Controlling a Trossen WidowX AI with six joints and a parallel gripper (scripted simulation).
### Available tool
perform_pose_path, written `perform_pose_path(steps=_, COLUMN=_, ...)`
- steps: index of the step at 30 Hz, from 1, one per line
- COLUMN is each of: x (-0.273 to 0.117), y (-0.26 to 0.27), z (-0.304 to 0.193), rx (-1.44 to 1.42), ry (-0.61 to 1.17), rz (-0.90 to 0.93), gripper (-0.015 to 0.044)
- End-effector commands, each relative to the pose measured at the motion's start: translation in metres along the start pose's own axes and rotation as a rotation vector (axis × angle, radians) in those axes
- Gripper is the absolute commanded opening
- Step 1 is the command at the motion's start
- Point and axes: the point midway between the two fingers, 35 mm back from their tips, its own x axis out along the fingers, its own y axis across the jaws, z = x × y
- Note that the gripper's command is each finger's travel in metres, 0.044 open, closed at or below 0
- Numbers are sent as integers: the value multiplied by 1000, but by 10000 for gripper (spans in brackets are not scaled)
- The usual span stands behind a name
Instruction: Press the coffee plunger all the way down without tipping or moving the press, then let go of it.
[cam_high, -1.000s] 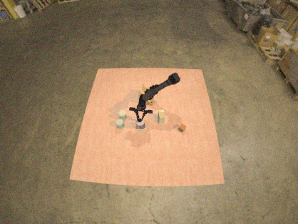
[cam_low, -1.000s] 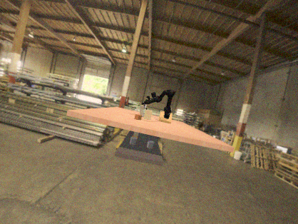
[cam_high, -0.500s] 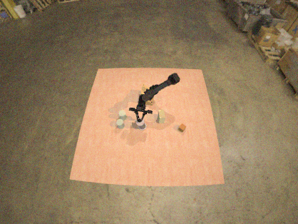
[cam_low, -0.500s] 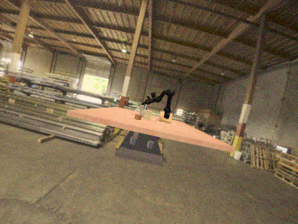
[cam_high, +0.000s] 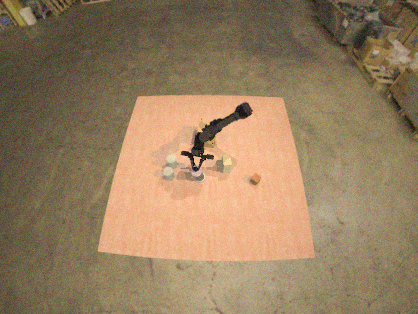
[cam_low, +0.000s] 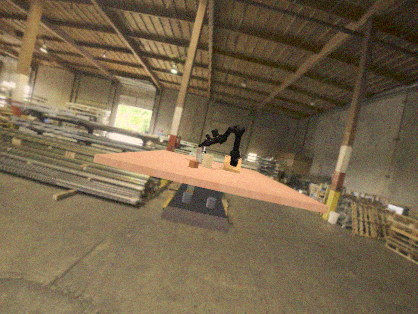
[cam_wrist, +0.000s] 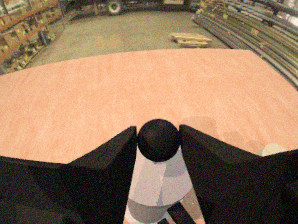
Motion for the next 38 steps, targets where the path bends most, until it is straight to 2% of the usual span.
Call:
perform_pose_path(steps=1, x=0, y=0, z=0, rx=1, ry=1, rz=0, gripper=117)
perform_pose_path(steps=13, x=0, y=0, z=0, rx=1, ry=1, rz=0, gripper=432)
perform_pose_path(steps=20, x=-11, y=-1, z=13, rx=0, ry=8, rz=-5, gripper=440)
perform_pose_path(steps=26, x=-60, y=8, z=54, rx=8, ry=14, rz=-3, gripper=440)
perform_pose_path(steps=38, x=-62, y=8, z=54, rx=9, ry=14, rz=-2, gripper=440)
